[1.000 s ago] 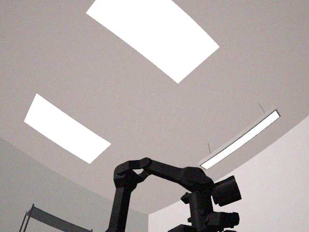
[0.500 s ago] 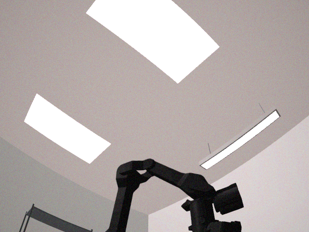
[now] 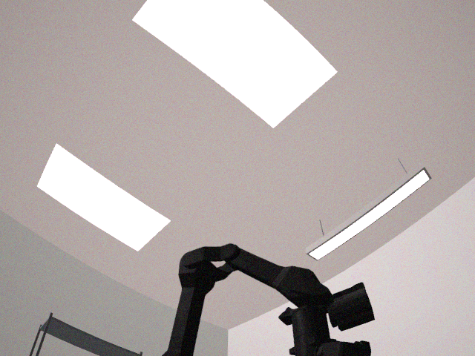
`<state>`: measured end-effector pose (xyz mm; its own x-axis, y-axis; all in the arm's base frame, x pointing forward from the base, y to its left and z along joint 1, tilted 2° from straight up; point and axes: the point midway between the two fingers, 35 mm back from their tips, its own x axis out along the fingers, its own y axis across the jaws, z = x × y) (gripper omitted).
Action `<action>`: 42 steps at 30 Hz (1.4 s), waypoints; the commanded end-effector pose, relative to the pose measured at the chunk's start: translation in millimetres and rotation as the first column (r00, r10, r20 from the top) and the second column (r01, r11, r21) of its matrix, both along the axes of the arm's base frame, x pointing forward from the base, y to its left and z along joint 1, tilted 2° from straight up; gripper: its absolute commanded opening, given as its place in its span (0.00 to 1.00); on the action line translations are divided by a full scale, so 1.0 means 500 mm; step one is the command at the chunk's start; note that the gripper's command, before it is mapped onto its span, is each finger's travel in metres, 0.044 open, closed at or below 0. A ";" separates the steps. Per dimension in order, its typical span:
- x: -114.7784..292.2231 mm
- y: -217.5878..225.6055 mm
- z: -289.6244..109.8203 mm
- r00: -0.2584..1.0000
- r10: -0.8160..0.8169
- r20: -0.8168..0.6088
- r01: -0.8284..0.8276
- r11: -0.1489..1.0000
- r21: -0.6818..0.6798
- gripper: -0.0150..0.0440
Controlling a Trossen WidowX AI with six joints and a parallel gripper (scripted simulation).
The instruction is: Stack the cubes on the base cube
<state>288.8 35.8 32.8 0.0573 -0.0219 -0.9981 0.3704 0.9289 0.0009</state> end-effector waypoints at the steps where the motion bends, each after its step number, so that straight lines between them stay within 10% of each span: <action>1: -0.004 -0.001 -0.004 1.000 -0.005 -0.006 0.005 1.000 -0.003 0.43; 33: -0.004 -0.001 -0.007 1.000 -0.005 -0.006 0.005 1.000 -0.003 0.43; 42: -0.004 -0.001 -0.007 1.000 -0.005 -0.006 0.005 1.000 -0.003 0.60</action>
<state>288.7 35.8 31.2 0.0569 -0.0219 -0.9981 0.3704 0.9289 0.0008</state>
